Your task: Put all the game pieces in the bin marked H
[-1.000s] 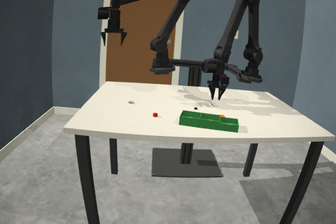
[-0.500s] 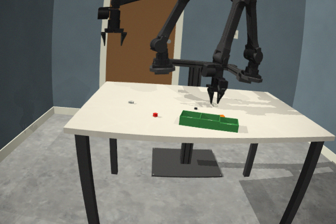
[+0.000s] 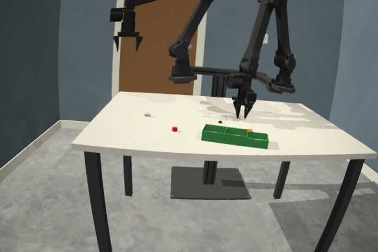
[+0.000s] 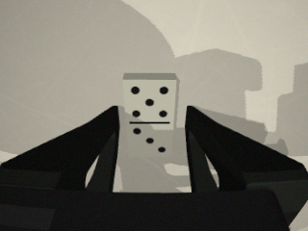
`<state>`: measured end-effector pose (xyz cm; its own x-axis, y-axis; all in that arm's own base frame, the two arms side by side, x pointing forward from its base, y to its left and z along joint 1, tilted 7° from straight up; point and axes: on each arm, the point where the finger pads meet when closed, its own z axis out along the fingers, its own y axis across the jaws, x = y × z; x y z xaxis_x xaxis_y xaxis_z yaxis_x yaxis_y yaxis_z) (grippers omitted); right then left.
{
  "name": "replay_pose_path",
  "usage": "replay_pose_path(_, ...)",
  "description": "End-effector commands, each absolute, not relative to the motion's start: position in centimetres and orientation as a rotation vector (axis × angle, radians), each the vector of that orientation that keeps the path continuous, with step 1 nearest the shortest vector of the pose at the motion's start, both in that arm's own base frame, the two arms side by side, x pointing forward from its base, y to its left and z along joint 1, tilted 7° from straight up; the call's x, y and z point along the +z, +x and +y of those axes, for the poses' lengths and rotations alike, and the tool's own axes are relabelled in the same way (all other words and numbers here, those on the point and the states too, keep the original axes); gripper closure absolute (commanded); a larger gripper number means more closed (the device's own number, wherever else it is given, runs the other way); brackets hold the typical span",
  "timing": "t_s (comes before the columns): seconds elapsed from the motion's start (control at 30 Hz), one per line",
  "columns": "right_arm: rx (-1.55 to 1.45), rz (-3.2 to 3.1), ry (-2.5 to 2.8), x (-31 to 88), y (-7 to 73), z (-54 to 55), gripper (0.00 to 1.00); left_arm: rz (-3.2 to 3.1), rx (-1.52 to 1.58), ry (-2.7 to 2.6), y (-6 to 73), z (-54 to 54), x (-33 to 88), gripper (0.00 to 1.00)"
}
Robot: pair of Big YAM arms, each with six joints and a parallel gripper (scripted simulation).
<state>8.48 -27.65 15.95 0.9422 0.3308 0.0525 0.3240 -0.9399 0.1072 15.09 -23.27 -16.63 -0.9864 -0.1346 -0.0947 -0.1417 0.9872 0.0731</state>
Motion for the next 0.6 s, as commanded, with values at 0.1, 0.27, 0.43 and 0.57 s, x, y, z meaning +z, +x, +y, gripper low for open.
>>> replay_pose_path(0.1,0.108,0.478,3.004,16.34,8.05,-27.22,0.00,3.036,0.106,-0.212,15.37,-23.59,-16.44,0.80)
replay_pose_path(0.27,0.108,0.478,3.004,16.34,8.05,-27.22,0.00,3.036,0.106,-0.212,15.36,-23.57,-16.43,0.80)
replay_pose_path(0.43,0.108,0.478,3.004,16.34,8.05,-27.22,0.00,3.029,0.088,-0.213,15.66,-23.36,-16.05,0.80)
replay_pose_path(0.57,0.108,0.478,3.004,16.34,8.05,-27.22,0.00,3.029,0.090,-0.214,15.64,-23.32,-16.04,0.80)
